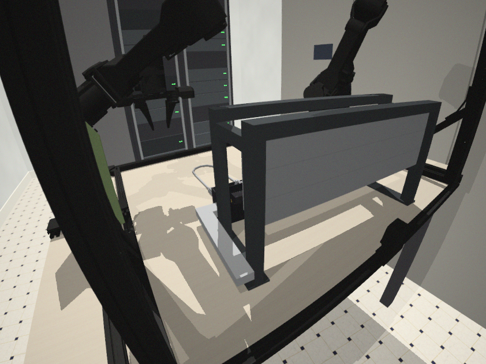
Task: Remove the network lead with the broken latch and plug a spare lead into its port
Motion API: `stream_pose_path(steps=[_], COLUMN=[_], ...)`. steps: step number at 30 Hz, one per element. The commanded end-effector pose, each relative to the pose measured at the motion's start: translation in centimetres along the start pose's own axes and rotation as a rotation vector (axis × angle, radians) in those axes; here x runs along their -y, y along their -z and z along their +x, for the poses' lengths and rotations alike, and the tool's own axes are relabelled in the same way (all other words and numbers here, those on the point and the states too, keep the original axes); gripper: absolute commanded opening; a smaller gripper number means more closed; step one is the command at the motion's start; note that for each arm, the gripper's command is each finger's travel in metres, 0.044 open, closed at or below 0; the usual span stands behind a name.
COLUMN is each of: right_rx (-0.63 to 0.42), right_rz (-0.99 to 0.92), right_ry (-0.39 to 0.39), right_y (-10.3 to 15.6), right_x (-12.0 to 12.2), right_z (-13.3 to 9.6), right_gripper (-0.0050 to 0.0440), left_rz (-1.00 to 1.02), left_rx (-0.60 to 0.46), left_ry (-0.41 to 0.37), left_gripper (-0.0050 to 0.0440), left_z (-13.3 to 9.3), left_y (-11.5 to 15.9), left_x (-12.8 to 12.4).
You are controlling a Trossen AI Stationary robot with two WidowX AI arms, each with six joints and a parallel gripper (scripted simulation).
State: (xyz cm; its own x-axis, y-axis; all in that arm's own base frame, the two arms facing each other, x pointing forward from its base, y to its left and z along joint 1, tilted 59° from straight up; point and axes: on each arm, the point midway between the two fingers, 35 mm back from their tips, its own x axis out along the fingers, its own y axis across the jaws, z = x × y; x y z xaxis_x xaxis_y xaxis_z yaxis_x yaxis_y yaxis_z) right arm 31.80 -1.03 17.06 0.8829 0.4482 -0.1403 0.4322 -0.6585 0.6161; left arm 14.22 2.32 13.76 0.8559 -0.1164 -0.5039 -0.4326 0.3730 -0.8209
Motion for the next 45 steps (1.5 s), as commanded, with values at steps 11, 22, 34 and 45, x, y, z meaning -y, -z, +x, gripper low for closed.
stream_pose_path(steps=[11, 22, 34, 45], right_rx=[0.021, -0.020, -0.069, -0.069], right_rz=[0.019, -0.016, -0.063, -0.063], right_ry=[0.008, -0.004, -0.016, -0.016], right_y=[-1.0, -1.5, -1.9, -1.9], right_x=[0.4, 0.3, 0.4, 0.4], right_z=[1.2, 2.3, 3.0, 3.0], right_gripper=[0.0055, 0.0055, 0.0055, 0.0055], left_rz=[0.000, 0.000, 0.000, 0.000], left_rx=[0.000, 0.000, 0.000, 0.000], left_ry=[0.000, 0.000, 0.000, 0.000], left_gripper=[0.0176, 0.0176, 0.0176, 0.0176], left_z=[0.0, 0.0, 0.0, 0.0], left_y=[0.0, 0.0, 0.0, 0.0], left_x=[0.0, 0.0, 0.0, 0.0])
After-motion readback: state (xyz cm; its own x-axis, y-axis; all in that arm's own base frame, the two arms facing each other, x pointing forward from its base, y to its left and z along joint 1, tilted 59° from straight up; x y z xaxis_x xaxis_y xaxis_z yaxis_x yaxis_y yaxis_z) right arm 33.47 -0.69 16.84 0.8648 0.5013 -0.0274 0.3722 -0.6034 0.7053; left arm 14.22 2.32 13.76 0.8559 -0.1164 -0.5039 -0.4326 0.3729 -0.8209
